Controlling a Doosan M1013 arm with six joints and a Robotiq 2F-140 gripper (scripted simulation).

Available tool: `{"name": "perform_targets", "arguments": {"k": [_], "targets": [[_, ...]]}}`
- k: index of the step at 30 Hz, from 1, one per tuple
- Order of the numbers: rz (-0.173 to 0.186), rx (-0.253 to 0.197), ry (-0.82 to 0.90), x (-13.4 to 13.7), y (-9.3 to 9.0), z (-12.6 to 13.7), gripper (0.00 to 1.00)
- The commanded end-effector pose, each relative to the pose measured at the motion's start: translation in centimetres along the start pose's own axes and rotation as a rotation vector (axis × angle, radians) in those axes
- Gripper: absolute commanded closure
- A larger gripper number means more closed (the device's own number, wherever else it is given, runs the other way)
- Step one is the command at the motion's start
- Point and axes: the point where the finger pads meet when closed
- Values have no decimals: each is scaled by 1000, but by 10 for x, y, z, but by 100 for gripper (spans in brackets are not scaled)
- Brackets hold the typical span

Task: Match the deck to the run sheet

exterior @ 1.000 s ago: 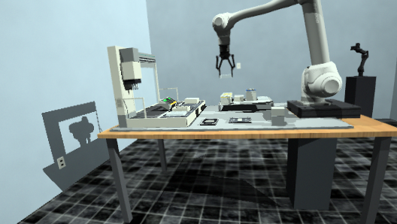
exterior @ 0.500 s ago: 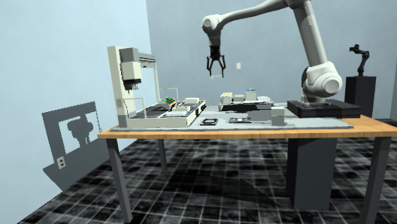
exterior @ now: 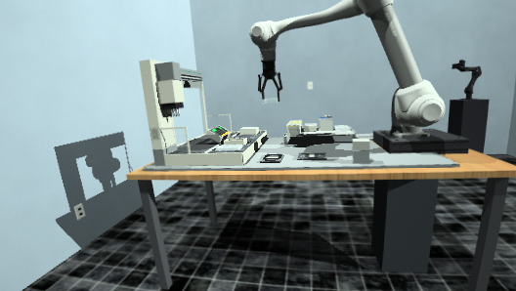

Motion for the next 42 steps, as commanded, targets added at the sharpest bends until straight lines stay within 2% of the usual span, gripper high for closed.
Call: {"name": "perform_targets", "arguments": {"k": [1, 3, 9, 24, 35, 37, 42], "targets": [[-1, -1, 0, -13, 1, 1, 90], [-1, -1, 0, -13, 1, 1, 90], [-1, -1, 0, -43, 1, 4, 90], [-1, -1, 0, -44, 1, 4, 90], [-1, -1, 0, 10, 1, -1, 90], [-1, -1, 0, 10, 1, -1, 90], [-1, -1, 0, 35, 1, -3, 90]]}}
Point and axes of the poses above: the point where the finger pads meet when closed, its own y axis back along the fingers, its own x axis across the jaws, z = x × y, and after that the axes turned 3 degrees about -y, right-handed
